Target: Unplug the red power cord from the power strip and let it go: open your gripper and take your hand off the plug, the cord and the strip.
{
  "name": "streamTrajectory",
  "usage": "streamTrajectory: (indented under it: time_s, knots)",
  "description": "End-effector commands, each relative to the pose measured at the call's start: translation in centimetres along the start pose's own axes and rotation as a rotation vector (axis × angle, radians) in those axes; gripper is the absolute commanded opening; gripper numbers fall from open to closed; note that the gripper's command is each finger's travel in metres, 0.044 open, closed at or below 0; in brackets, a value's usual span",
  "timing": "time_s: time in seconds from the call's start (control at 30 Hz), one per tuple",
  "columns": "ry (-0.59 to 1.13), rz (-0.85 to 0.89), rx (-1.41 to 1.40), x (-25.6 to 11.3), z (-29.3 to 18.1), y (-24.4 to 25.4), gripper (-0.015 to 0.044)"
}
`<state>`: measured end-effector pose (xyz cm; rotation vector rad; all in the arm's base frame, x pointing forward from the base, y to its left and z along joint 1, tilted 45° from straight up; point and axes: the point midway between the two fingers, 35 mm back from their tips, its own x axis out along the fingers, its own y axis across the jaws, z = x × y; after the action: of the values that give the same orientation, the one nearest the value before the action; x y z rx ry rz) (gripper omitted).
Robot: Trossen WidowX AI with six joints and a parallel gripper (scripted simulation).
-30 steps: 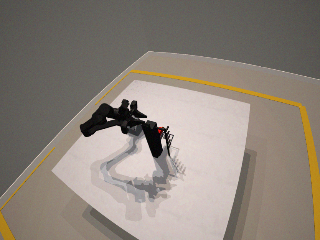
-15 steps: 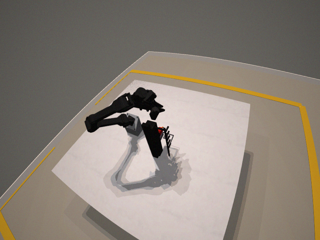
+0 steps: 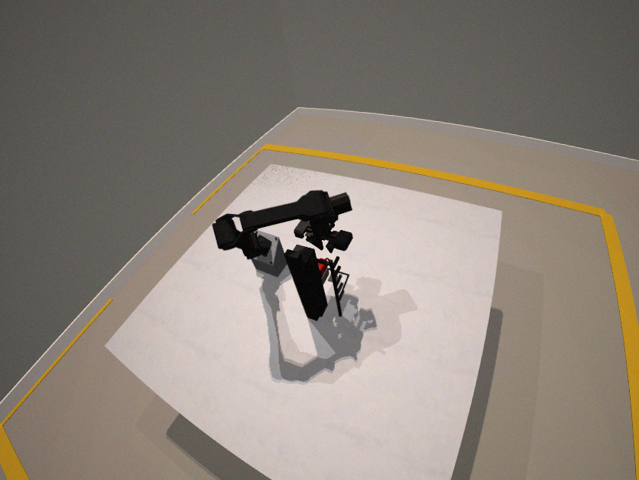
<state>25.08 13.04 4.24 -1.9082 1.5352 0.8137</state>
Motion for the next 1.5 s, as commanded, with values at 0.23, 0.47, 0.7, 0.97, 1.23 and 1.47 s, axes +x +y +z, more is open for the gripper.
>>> streamTrajectory:
  time_s: [0.23,0.47,0.7,0.97,1.23,1.47]
  knots:
    - [0.054,0.030,-0.068,0.5,-0.2,0.0,0.0160]
    - [0.054,0.030,-0.068,0.5,-0.9,-0.1,0.0160]
    - [0.054,0.030,-0.068,0.4,-2.1,-0.3,0.0160]
    - [0.055,0.031,-0.068,0.3,-3.4,-0.4,0.0160]
    - [0.056,0.031,-0.068,0.3,-4.3,-0.4,0.0160]
    - [0.056,0.031,-0.068,0.6,-4.3,-0.4,0.0160]
